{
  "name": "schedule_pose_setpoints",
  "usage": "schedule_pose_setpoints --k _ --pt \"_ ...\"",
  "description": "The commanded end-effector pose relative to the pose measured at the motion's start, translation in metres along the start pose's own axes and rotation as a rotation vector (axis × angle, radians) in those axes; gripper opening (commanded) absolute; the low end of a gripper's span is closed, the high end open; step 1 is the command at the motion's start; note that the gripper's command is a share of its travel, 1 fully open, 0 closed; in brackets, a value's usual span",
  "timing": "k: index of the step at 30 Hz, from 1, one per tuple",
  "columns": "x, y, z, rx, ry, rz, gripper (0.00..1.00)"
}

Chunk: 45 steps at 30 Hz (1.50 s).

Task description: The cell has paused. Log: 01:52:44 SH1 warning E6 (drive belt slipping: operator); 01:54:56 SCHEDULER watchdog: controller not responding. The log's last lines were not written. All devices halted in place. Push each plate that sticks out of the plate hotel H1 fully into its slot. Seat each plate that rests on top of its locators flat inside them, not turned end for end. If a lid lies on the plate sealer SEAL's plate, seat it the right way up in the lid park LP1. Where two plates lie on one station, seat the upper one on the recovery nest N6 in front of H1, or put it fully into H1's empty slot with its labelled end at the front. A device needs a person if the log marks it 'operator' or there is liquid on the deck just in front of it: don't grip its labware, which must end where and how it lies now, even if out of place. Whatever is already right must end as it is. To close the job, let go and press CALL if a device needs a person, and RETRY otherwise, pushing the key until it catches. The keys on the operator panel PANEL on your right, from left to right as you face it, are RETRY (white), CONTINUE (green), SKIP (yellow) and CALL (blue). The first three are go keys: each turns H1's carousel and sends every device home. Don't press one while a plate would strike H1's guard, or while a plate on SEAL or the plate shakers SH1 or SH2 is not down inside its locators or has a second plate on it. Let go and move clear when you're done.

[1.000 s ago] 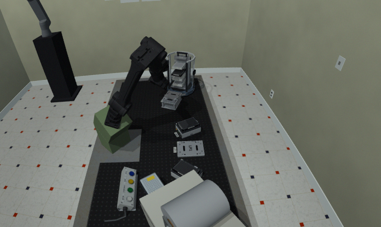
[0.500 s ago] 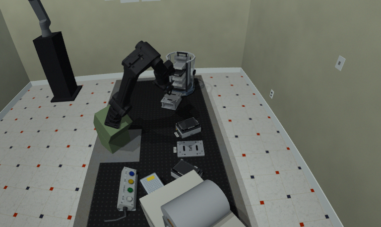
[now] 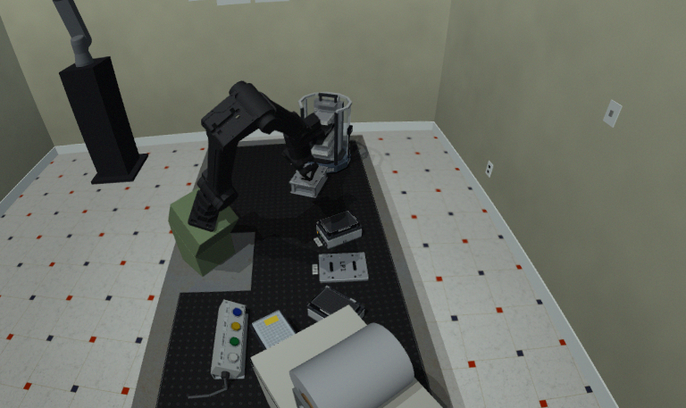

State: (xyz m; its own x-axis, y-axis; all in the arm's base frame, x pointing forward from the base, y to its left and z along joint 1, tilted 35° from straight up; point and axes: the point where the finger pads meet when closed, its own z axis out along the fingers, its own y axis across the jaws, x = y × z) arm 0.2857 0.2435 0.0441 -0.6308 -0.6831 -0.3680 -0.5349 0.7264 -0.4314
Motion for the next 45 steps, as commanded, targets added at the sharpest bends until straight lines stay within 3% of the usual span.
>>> schedule_pose_setpoints --k 1,6,7,12,14,15,17,20,24,29,32,34,37,41,42,45 --pt "0.009 -0.02 -0.004 0.008 0.021 0.054 1.0" --pt "0.008 -0.044 -0.012 0.051 0.046 0.164 1.0" --pt "0.02 -0.047 -0.011 0.048 0.063 0.155 1.0" --pt "0.026 -0.058 -0.014 0.046 0.063 0.133 1.0" --pt "0.026 -0.069 -0.018 0.076 0.078 0.216 1.0" --pt "0.015 -0.076 -0.024 0.085 0.067 0.258 1.0" --pt "0.038 -0.079 -0.02 0.089 0.103 0.255 1.0" --pt "0.044 -0.09 -0.024 0.086 0.104 0.233 1.0" --pt "0.05 -0.108 -0.032 0.134 0.131 0.36 1.0" --pt "0.064 -0.116 -0.035 0.129 0.142 0.355 1.0" --pt "0.059 -0.133 -0.046 0.17 0.148 0.455 1.0" --pt "0.08 -0.134 -0.044 0.174 0.18 0.454 1.0" --pt "0.089 -0.143 -0.049 0.17 0.183 0.432 1.0" --pt "0.088 -0.159 -0.06 0.221 0.194 0.565 1.0" --pt "0.103 -0.155 -0.057 0.219 0.218 0.553 1.0" --pt "0.108 -0.16 -0.06 0.217 0.218 0.553 1.0"
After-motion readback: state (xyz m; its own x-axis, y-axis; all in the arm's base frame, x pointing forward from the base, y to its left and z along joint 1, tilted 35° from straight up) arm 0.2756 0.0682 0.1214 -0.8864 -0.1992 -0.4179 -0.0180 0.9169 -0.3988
